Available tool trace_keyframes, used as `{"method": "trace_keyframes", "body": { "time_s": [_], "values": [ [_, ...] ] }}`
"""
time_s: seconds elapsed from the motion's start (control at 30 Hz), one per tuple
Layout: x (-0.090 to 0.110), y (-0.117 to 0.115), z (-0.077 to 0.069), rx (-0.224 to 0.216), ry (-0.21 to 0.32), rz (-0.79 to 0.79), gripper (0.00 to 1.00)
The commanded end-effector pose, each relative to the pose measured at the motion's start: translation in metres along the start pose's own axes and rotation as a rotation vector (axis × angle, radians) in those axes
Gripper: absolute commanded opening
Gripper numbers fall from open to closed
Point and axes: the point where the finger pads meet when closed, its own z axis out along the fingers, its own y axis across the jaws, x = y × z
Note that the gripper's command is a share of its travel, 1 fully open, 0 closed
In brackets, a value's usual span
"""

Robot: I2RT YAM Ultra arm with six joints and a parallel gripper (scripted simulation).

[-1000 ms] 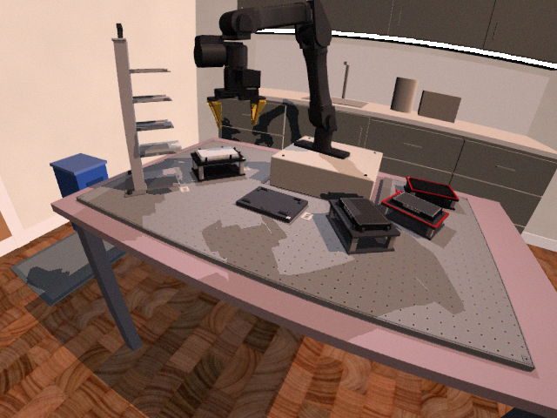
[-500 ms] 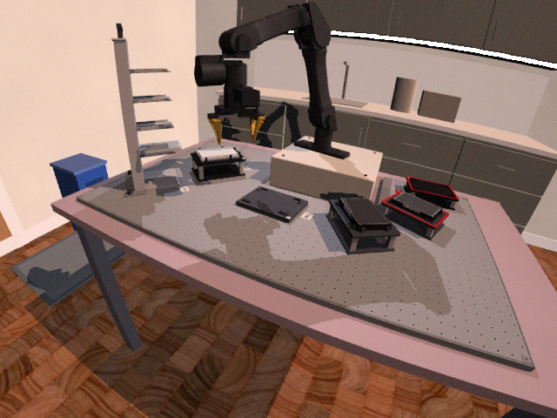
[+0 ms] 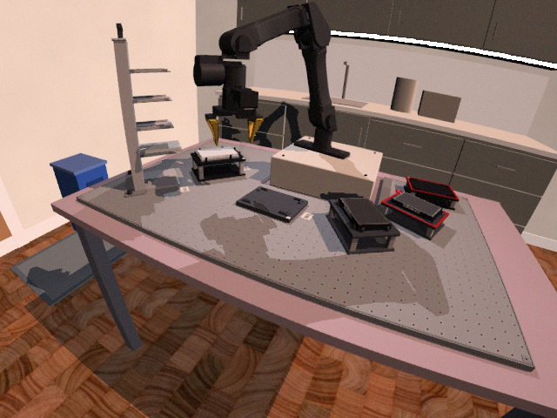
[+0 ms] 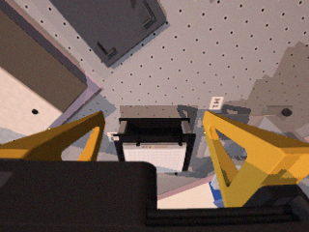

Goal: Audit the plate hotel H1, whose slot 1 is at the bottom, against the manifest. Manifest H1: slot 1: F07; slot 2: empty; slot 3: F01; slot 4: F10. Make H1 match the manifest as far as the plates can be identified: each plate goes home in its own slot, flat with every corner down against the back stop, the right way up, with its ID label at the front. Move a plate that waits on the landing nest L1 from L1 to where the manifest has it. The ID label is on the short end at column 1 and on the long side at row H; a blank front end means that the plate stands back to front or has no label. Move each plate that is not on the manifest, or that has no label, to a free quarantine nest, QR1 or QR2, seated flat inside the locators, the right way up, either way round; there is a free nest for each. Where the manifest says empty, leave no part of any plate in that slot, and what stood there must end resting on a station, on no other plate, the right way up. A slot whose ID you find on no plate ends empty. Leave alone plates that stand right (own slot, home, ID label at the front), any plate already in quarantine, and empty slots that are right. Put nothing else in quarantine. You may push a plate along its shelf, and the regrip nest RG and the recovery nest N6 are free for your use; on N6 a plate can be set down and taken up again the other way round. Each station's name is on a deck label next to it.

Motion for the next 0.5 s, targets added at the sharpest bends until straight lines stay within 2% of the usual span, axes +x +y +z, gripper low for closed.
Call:
{"method": "trace_keyframes", "body": {
  "time_s": [0.0, 0.47],
  "values": [
    [-0.0006, -0.0019, -0.0036, 0.013, -0.002, -0.001, 1.0],
    [-0.0006, -0.002, -0.0003, 0.013, -0.002, -0.001, 1.0]
  ]
}}
